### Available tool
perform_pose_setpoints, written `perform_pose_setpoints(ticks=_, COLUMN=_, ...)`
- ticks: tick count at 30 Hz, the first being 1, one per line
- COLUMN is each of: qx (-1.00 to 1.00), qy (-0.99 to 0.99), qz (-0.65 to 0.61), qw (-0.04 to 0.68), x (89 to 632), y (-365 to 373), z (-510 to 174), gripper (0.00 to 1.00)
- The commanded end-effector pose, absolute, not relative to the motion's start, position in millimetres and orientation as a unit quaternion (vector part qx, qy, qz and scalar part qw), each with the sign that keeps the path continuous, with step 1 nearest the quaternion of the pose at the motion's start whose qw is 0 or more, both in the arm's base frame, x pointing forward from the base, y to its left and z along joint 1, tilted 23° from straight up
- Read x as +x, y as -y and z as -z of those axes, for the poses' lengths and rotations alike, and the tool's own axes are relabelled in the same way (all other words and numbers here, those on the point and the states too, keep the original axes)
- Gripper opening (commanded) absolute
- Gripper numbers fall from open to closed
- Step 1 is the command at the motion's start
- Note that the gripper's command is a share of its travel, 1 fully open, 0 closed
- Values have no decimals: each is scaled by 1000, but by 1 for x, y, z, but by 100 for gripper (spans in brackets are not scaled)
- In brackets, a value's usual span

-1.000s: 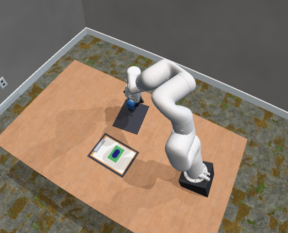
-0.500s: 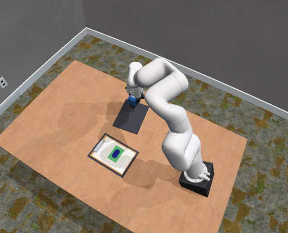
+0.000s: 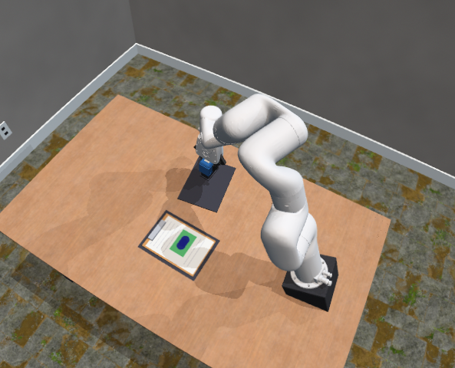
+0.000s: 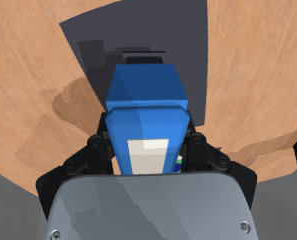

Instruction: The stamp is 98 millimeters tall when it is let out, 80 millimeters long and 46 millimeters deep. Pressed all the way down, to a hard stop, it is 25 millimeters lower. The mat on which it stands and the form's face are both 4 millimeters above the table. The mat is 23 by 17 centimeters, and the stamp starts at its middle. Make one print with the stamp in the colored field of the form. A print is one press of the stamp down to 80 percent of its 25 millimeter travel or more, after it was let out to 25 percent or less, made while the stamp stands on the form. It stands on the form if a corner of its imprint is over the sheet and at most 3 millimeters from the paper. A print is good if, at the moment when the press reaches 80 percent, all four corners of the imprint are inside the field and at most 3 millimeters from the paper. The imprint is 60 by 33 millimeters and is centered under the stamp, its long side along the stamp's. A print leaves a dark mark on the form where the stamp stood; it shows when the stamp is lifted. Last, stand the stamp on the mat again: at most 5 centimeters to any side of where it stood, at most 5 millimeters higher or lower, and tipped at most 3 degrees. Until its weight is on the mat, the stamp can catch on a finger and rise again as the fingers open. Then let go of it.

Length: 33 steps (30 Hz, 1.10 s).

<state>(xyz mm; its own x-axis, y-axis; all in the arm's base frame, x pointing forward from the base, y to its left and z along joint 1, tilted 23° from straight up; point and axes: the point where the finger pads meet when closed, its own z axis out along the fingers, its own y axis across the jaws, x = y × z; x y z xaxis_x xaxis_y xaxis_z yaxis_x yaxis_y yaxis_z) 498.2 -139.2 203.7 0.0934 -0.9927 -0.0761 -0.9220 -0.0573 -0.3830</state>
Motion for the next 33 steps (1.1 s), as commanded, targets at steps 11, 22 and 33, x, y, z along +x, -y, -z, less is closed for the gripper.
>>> perform_pose_setpoints(ticks=11, qx=-717, qy=-667, qz=109, qw=168, x=487, y=116, z=-206, gripper=29)
perform_pose_setpoints(ticks=22, qx=-717, qy=-667, qz=109, qw=168, x=486, y=113, z=-206, gripper=29)
perform_pose_setpoints(ticks=33, qx=-717, qy=-667, qz=109, qw=168, x=486, y=112, z=-205, gripper=29)
